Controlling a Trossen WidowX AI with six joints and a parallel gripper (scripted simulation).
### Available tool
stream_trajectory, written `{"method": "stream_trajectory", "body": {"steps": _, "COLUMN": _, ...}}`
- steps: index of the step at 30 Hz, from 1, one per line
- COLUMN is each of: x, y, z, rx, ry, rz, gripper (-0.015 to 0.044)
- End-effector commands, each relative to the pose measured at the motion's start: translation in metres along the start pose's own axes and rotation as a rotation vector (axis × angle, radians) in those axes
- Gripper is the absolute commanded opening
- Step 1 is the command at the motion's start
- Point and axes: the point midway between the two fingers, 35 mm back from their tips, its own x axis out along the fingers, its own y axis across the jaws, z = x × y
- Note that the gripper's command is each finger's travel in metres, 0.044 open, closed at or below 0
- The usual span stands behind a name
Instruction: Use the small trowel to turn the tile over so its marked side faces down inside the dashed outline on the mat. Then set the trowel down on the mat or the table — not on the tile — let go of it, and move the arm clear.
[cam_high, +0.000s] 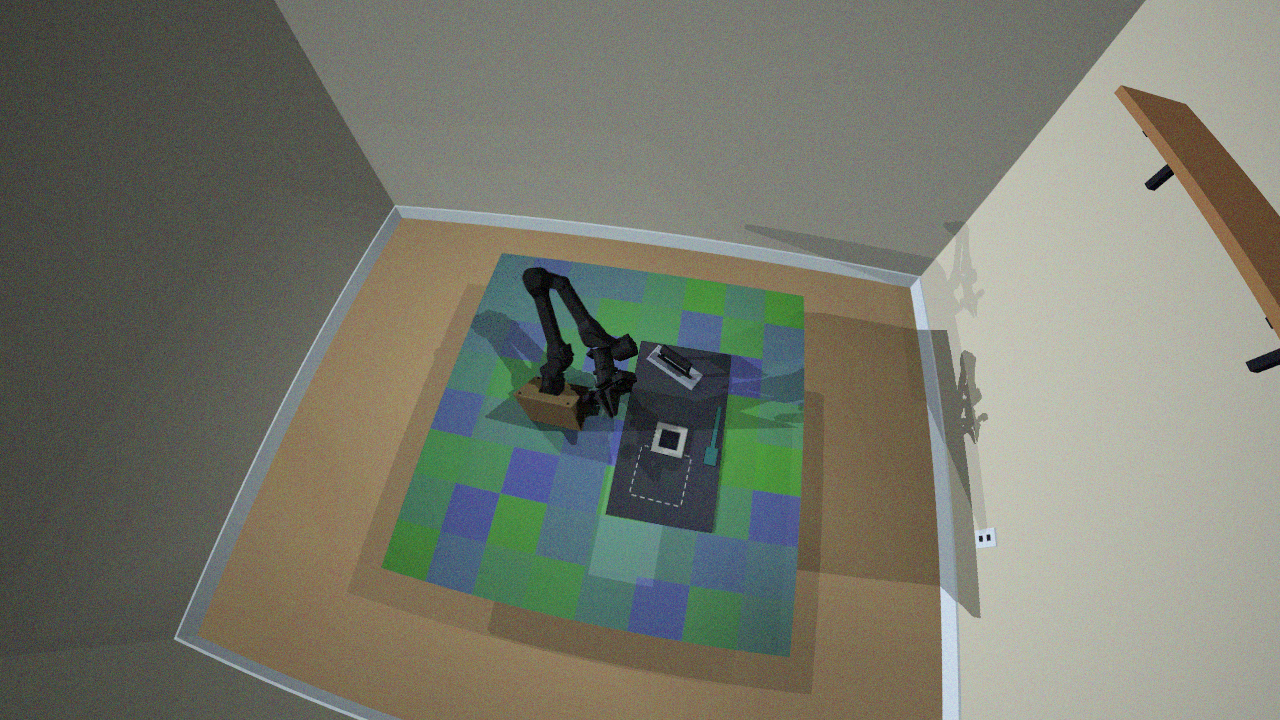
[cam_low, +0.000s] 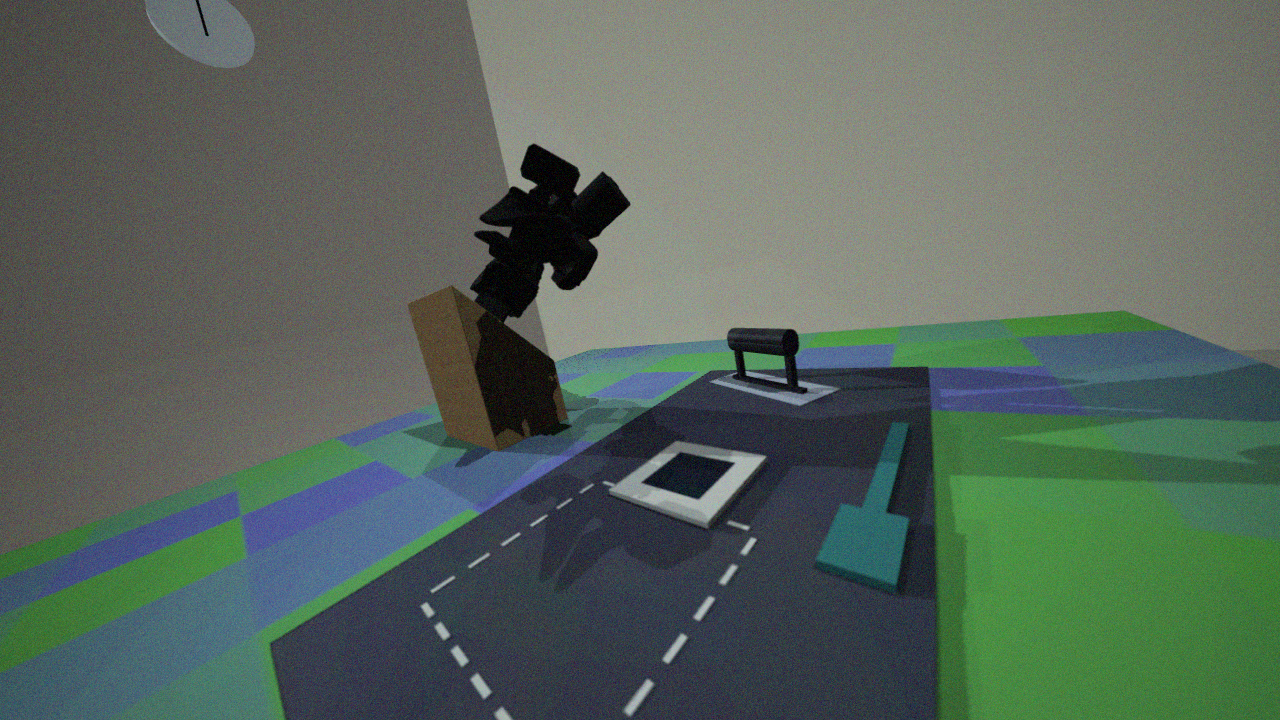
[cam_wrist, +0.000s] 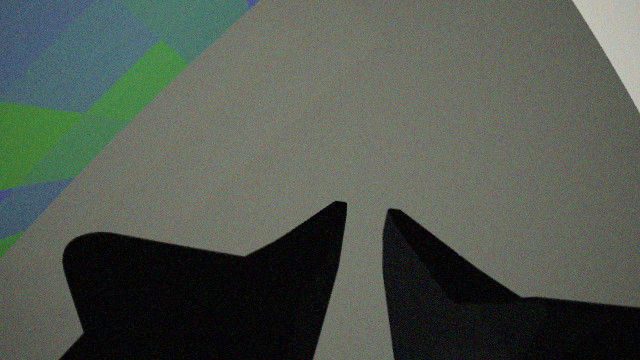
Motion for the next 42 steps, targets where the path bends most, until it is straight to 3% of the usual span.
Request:
{"method": "stream_trajectory", "body": {"steps": 1, "x": 0.0, "y": 0.0, "z": 0.001, "rx": 0.003, "ry": -0.003, "rz": 0.001, "gripper": 0.0153}}
{"method": "stream_trajectory", "body": {"steps": 6, "x": -0.004, "y": -0.009, "z": 0.022, "rx": 0.095, "ry": -0.082, "rz": 0.052, "gripper": 0.027}}
{"method": "stream_trajectory", "body": {"steps": 25, "x": -0.036, "y": -0.037, "z": 0.111, "rx": 0.487, "ry": -0.333, "rz": 0.388, "gripper": 0.027}}
{"method": "stream_trajectory", "body": {"steps": 42, "x": -0.084, "y": -0.051, "z": 0.183, "rx": 0.813, "ry": -0.383, "rz": 0.813, "gripper": 0.027}}
